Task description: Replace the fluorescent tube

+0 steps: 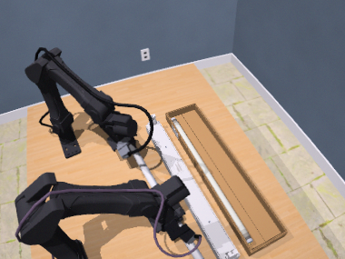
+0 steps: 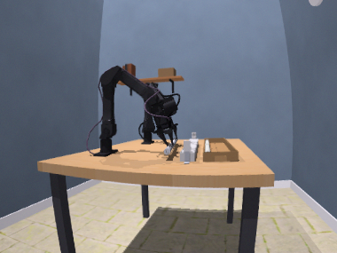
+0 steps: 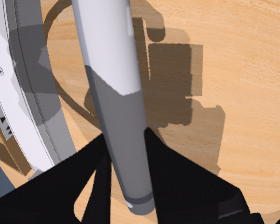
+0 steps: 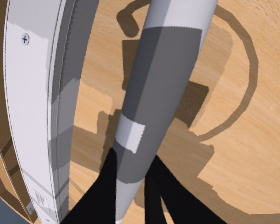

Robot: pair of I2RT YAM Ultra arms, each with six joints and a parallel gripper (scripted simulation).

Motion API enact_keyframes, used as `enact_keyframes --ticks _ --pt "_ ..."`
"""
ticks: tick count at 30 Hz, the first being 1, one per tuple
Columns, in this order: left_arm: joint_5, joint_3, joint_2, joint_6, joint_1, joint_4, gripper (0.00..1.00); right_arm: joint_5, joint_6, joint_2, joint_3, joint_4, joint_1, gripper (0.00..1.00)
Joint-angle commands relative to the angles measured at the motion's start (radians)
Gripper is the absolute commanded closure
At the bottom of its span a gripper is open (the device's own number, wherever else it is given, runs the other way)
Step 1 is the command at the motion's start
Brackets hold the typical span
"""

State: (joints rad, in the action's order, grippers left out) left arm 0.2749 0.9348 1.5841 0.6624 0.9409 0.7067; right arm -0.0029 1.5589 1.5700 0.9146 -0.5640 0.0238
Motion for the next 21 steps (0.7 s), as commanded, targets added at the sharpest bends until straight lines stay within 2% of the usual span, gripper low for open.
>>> enact_keyframes --ticks 1,5,10,12,15,21 --pt "-0.009 0.035 -0.028 0.000 0.003 -0.016 0.89 0.017 -0.007 -0.042 0.033 0.021 -0.005 0.89" --pt "-0.019 0.040 0.002 0.013 -0.011 0.020 0.89 -0.003 0.009 0.021 0.038 -0.007 -0.004 0.89" --pt "-0.020 0.036 -0.002 -0.001 -0.004 0.022 0.89 -0.003 0.008 -0.014 0.040 -0.010 -0.004 0.89" --pt "-0.032 0.049 0.025 0.017 -0.018 0.032 0.89 0.000 0.003 0.035 0.051 -0.029 -0.005 0.89" --pt "-0.043 0.048 0.013 0.021 -0.021 0.044 0.89 0.003 0.002 0.013 0.060 -0.047 -0.006 0.89" --pt "-0.071 0.071 0.033 0.032 -0.036 0.072 0.89 0.012 0.003 0.054 0.096 -0.092 -0.010 0.89"
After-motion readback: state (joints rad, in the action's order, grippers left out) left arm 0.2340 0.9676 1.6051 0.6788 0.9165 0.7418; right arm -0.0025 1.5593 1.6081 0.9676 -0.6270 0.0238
